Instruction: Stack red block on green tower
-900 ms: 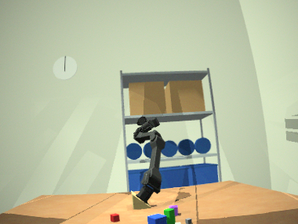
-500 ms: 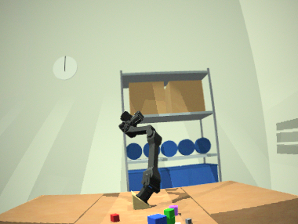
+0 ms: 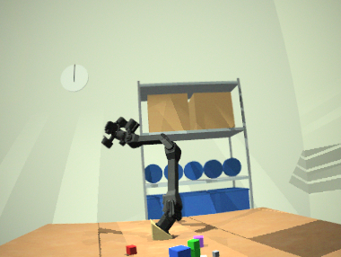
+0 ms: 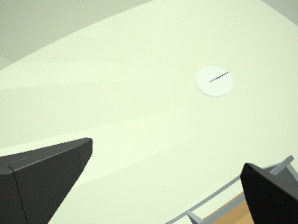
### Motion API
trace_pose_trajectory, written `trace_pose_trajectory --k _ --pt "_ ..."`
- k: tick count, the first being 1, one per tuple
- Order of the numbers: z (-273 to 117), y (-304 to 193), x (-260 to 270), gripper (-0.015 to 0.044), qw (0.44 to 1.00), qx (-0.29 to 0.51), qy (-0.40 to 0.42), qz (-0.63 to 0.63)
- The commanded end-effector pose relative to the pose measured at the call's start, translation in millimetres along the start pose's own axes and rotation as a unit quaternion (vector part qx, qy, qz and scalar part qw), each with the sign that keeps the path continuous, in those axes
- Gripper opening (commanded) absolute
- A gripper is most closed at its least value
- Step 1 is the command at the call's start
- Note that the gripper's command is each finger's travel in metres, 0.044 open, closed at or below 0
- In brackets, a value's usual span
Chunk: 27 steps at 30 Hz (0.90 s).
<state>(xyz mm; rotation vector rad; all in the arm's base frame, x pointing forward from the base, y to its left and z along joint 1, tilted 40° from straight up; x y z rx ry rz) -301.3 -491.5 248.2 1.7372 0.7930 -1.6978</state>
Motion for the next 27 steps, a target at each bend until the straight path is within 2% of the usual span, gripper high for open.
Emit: trace_pose_trajectory --k 1,7,14,20,27 --pt "-15.7 49.0 26.6 0.0440 0.996 -0.063 0.065 -0.018" --pt "-58.4 128.0 70.0 0.0440 0.969 -0.167 0.173 -0.051" --pt "-130.7 201.9 117.0 0.0440 0.910 -0.276 0.294 -0.098" --pt "-206.3 244.5 150.8 0.0440 0.839 -0.351 0.392 -0.138" --pt "-299.9 269.6 183.8 0.0440 0.737 -0.417 0.493 -0.200"
Point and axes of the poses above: the point midway between the two fingers, 35 mm back from their tips, its own z axis out along the fingers, its own x axis across the jaws, y = z × x, the point moved 7 cm from there along -z, back along the fingers, and after that the axes turned 1 degree about -z, right-handed, at the moved point
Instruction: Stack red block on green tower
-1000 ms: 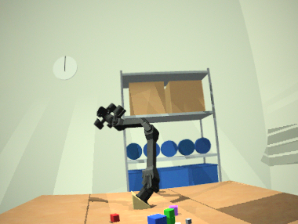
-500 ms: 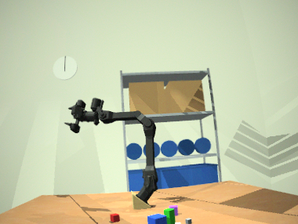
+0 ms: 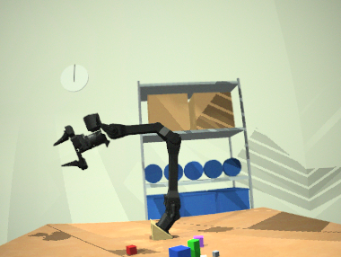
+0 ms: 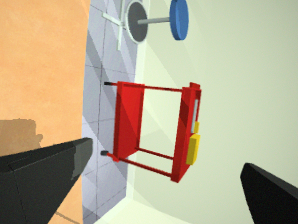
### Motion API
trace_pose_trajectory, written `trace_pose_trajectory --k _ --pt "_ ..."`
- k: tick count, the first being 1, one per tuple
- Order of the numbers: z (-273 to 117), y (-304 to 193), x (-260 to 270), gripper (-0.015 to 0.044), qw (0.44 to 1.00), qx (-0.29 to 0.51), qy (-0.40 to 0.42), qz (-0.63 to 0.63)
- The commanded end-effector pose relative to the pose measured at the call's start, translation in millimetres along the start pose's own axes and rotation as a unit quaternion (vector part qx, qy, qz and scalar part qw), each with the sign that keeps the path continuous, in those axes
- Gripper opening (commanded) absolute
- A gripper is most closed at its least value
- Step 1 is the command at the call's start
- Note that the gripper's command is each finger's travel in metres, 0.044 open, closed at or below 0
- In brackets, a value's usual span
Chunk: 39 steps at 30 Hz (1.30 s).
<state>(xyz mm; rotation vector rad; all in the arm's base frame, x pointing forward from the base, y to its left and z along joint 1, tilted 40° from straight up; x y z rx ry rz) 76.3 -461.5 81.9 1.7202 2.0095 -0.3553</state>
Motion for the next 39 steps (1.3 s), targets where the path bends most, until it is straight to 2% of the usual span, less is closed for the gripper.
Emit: trace_pose_trajectory --k 1,13,26,34,39 --pt "3.5 38.7 30.9 0.0440 0.996 -0.036 0.072 -0.026" --pt "-18.4 142.9 145.5 0.0440 0.934 -0.118 0.313 -0.127" --pt "-85.1 194.3 261.9 0.0440 0.800 -0.119 0.549 -0.209" --pt "-86.8 200.5 266.1 0.0440 0.793 -0.116 0.560 -0.212" --pt "-78.8 200.1 286.5 0.0440 0.792 -0.117 0.560 -0.212"
Point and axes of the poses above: the point midway between the two fingers, 35 mm back from their tips, its own z axis out along the fingers, its own x axis across the jaws, y = z × x, the point moved 7 cm from there along -z, back along the fingers, and after that the axes turned 1 degree about -z, right-handed, at the moved point
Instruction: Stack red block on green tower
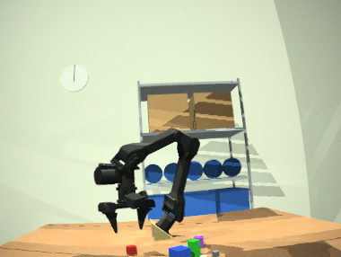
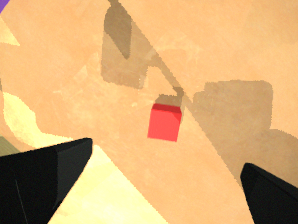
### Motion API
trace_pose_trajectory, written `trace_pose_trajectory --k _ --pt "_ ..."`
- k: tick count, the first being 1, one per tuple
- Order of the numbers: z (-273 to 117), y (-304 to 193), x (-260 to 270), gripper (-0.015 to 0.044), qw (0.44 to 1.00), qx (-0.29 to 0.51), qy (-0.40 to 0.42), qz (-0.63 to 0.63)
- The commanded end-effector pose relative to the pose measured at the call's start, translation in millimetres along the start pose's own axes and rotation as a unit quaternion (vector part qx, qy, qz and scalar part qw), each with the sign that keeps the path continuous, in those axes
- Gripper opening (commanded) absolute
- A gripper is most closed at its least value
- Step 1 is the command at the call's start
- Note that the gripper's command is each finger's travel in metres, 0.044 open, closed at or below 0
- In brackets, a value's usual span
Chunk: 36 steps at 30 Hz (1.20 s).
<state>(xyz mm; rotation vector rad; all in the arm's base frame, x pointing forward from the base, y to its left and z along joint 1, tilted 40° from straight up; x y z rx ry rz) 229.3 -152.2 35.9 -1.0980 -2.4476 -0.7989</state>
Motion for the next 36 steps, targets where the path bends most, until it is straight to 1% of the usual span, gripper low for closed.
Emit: trace_pose_trajectory --k 1,3,11,28,36 --pt "21.9 0.8 2.1 0.0440 1.000 0.000 0.009 0.003" --pt "32.5 1.0 2.5 0.0440 1.000 0.000 0.009 0.002" --pt "37.6 1.5 1.6 0.0440 1.000 0.000 0.009 0.002" --pt "64.8 1.8 2.0 0.0440 1.000 -0.001 0.009 0.002" --pt "67.1 1.8 2.2 0.0440 1.000 -0.001 0.009 0.002"
Point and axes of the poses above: the point midway between the two fingers, 35 mm back from their tips, its own z axis out along the fingers, its own x axis across the jaws, y = z × x, the point moved 7 cm from there along -z, back along the fingers, and after that the axes turned 1 degree about -z, right-handed, at the moved point
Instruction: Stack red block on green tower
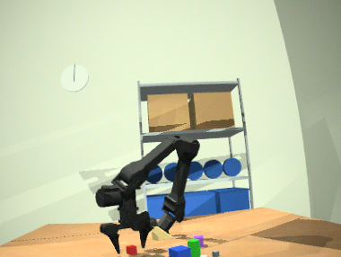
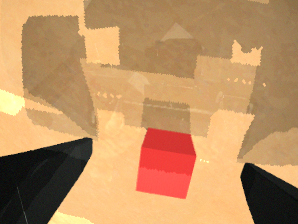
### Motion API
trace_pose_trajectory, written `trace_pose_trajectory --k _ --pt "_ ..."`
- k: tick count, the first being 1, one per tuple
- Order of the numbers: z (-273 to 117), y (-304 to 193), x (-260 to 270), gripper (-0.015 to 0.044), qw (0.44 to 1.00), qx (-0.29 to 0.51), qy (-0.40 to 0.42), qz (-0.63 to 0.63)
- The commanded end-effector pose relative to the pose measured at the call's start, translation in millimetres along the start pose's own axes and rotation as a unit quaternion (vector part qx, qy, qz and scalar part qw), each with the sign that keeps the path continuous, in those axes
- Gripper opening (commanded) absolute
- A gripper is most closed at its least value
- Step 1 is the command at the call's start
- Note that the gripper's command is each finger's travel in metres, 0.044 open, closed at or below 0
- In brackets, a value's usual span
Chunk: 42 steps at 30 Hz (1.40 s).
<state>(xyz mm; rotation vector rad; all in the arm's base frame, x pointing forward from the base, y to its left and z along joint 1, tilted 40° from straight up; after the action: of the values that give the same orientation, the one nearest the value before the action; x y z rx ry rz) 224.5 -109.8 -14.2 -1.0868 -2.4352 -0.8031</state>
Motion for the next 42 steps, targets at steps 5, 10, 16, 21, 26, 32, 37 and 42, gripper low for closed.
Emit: trace_pose_trajectory --k 5,10,16,21,26,32,37,42 --pt "1.4 0.2 0.5 0.0440 1.000 -0.001 0.001 0.002" --pt "0.8 0.2 0.5 0.0414 1.000 -0.001 0.001 0.002" --pt "0.8 0.2 0.5 0.0256 1.000 -0.001 0.001 0.002" --pt "0.8 0.2 0.5 0.0125 1.000 -0.001 0.001 0.002" --pt "0.8 0.2 0.5 0.0072 1.000 -0.001 0.001 0.002" --pt "-4.8 0.1 0.2 0.0000 1.000 -0.001 0.001 0.002" --pt "-27.5 -0.2 -0.2 0.0000 1.000 -0.001 0.001 0.003" --pt "-51.7 -0.5 -0.2 0.0000 1.000 0.000 0.001 0.003"
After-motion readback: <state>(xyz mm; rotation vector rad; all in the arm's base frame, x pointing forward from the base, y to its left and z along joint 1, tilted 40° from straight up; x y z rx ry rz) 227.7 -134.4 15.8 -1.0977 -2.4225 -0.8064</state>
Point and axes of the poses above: the point midway between the two fingers, 35 mm back from their tips, its own z axis out along the fingers, its own x axis across the jaws, y = z × x, the point moved 7 cm from there along -z, back along the fingers, and after that the axes turned 1 degree about -z, right-handed, at the moved point
